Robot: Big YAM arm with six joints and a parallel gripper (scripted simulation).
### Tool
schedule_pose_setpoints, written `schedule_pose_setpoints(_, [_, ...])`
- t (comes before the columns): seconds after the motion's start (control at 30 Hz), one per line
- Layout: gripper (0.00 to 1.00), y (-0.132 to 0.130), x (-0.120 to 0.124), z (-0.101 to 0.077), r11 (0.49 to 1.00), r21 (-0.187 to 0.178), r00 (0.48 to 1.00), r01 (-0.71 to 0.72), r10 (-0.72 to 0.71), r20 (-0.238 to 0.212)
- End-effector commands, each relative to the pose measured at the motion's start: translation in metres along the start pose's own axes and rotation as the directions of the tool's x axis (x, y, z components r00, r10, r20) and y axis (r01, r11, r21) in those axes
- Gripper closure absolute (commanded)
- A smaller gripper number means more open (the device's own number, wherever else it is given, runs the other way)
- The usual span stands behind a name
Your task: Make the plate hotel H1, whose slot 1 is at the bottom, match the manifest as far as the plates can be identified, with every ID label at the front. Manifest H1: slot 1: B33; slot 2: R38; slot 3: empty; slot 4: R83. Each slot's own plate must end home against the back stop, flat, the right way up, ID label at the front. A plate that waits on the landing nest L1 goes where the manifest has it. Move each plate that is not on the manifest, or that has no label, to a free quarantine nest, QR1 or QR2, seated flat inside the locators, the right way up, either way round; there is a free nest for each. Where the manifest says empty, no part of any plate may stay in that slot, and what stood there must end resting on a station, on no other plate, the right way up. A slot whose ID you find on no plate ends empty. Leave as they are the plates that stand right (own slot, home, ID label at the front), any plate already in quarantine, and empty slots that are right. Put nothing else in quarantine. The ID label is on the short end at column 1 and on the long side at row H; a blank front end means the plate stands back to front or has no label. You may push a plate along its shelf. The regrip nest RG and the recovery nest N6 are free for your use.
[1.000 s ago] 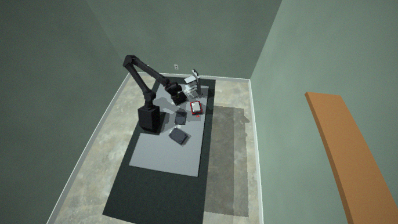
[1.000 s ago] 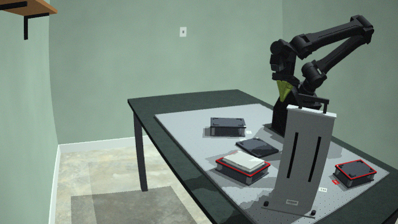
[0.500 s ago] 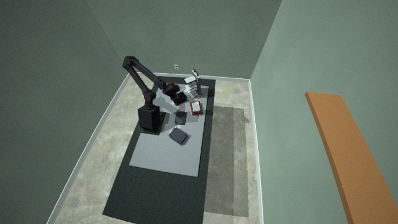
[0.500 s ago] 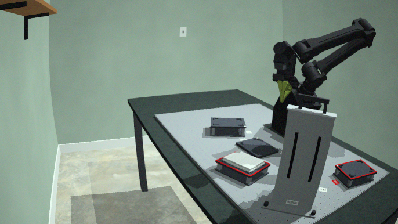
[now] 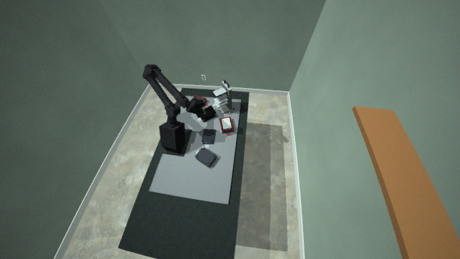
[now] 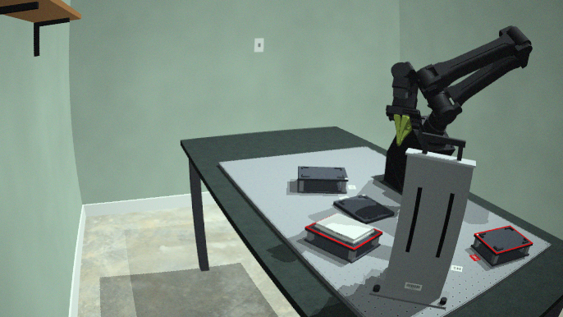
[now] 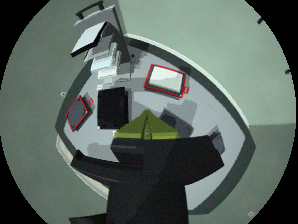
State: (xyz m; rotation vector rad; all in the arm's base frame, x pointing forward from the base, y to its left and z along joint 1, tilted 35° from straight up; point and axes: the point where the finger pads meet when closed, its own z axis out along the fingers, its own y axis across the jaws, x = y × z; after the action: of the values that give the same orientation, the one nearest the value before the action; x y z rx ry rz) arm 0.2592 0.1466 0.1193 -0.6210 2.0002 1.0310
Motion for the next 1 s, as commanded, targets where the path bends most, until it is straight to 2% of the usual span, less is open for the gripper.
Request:
schedule_pose_setpoints(0.0, [1.0,-0.006,-0.014,-0.003,0.999,0.009,0.997,0.039,-0.039,0.063])
schedule_pose_setpoints(0.03, [1.0,0.005,-0.016,0.0,0.997,-0.013,0.995,0.071,-0.07,0.074])
schedule_pose_setpoints(0.1, [1.0,0.005,-0.016,0.0,0.997,-0.013,0.995,0.071,-0.07,0.074])
schedule_pose_setpoints(0.13, [1.0,0.008,-0.018,0.0,0.996,-0.01,0.993,0.085,-0.084,0.089])
schedule_pose_setpoints(0.17, [1.0,0.011,-0.029,0.001,0.995,-0.009,0.99,0.101,-0.1,0.101])
schedule_pose_setpoints(0.3, [1.0,0.024,-0.014,0.003,0.998,-0.013,0.996,0.06,-0.058,0.072])
schedule_pose_setpoints(0.37, [1.0,0.031,-0.027,0.004,0.997,-0.012,0.994,0.076,-0.074,0.085])
schedule_pose_setpoints(0.5, [1.0,0.044,-0.023,0.006,0.998,-0.013,0.995,0.067,-0.066,0.079])
schedule_pose_setpoints(0.67, [1.0,0.055,-0.027,0.008,0.998,-0.014,0.994,0.069,-0.068,0.083])
schedule_pose_setpoints(0.77, [1.0,0.067,-0.037,0.008,0.997,-0.015,0.992,0.079,-0.077,0.095])
schedule_pose_setpoints(0.97, [1.0,0.089,-0.039,0.008,0.997,-0.018,0.992,0.08,-0.078,0.101])
